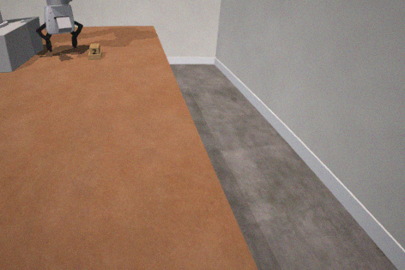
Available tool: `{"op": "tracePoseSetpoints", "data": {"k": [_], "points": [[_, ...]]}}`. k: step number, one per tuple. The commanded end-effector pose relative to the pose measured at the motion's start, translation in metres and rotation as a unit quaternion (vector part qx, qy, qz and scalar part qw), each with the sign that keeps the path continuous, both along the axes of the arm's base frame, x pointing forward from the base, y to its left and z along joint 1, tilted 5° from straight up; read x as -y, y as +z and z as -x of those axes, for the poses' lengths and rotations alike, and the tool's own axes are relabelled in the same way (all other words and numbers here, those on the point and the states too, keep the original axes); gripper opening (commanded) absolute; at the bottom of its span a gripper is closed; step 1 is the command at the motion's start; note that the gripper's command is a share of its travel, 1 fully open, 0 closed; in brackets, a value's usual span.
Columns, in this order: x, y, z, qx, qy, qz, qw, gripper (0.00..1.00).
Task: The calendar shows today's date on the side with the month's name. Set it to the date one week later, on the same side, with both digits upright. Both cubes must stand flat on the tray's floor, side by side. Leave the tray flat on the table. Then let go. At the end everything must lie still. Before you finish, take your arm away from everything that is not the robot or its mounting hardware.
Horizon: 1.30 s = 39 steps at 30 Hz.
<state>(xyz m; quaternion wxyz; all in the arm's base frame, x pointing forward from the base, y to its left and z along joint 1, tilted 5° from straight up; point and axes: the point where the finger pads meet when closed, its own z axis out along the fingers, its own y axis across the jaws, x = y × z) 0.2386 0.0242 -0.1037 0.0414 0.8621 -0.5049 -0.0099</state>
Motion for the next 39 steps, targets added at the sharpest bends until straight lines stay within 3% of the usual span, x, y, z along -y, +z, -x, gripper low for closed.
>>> {"op": "tracePoseSetpoints", "data": {"k": [1, 13, 26, 32, 39], "points": [[0.000, 0.000, -0.001, 0.001, 0.000, 0.000, 1.000, 1.00], [0.000, 0.003, -0.001, 0.001, 0.000, 0.000, 1.000, 1.00], [-0.002, 0.034, -0.003, 0.001, 0.000, 0.000, 1.000, 1.00], [-0.003, 0.039, -0.003, 0.001, 0.001, 0.000, 1.000, 1.00], [-0.005, 0.038, -0.005, -0.005, 0.096, -0.006, 0.995, 1.00]]}}
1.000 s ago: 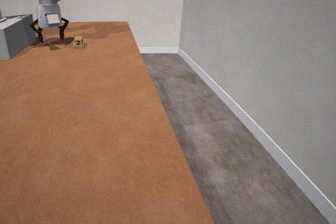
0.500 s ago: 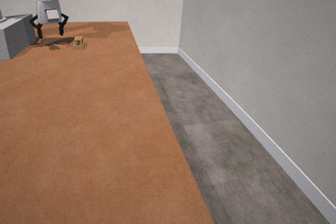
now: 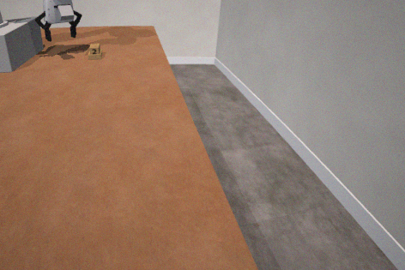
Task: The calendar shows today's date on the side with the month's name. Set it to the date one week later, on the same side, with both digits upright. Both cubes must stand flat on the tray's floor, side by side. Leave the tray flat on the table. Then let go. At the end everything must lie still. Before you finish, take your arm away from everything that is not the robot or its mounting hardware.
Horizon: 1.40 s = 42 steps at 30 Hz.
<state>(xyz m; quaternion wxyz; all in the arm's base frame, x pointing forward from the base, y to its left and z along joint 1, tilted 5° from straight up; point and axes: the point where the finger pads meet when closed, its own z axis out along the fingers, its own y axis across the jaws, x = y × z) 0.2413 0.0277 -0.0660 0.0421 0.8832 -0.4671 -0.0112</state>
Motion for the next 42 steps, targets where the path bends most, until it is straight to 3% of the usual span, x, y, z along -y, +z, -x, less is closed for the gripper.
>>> {"op": "tracePoseSetpoints", "data": {"k": [1, 7, 13, 22, 28, 37, 42], "points": [[-0.002, 0.001, -0.002, -0.004, 0.079, -0.006, 0.997, 1.00], [-0.014, -0.001, -0.009, -0.005, 0.094, -0.007, 0.996, 1.00], [-0.017, -0.001, -0.011, -0.012, 0.205, -0.013, 0.979, 1.00], [-0.028, -0.002, -0.018, -0.013, 0.223, -0.014, 0.975, 1.00], [-0.031, -0.002, -0.019, -0.020, 0.331, -0.021, 0.943, 1.00], [-0.043, -0.003, -0.026, -0.021, 0.348, -0.022, 0.937, 1.00], [-0.045, -0.004, -0.028, -0.027, 0.439, -0.027, 0.898, 1.00]]}}
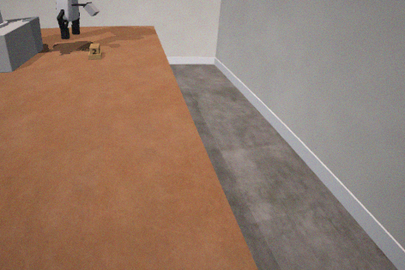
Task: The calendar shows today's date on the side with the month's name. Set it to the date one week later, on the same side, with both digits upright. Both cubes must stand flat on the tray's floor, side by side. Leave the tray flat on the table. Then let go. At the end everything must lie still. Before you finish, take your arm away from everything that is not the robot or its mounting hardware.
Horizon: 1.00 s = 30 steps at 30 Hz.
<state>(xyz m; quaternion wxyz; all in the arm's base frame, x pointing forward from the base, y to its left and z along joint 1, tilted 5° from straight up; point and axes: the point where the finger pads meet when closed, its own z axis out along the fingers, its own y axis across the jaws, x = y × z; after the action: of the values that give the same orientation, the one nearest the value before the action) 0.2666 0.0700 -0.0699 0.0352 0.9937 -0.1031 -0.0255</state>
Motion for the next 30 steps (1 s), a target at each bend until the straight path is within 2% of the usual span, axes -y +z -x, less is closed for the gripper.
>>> {"op": "tracePoseSetpoints", "data": {"k": [1, 5, 13, 23, 30], "points": [[-0.003, 0.000, -0.003, -0.005, 0.086, -0.007, 0.996, 1.00], [-0.014, -0.001, -0.009, -0.006, 0.097, -0.007, 0.995, 1.00], [-0.014, -0.004, -0.009, -0.006, 0.097, -0.007, 0.995, 1.00], [-0.013, -0.030, -0.008, -0.006, 0.097, -0.007, 0.995, 1.00], [-0.012, -0.038, -0.007, -0.006, 0.097, -0.007, 0.995, 1.00]]}}
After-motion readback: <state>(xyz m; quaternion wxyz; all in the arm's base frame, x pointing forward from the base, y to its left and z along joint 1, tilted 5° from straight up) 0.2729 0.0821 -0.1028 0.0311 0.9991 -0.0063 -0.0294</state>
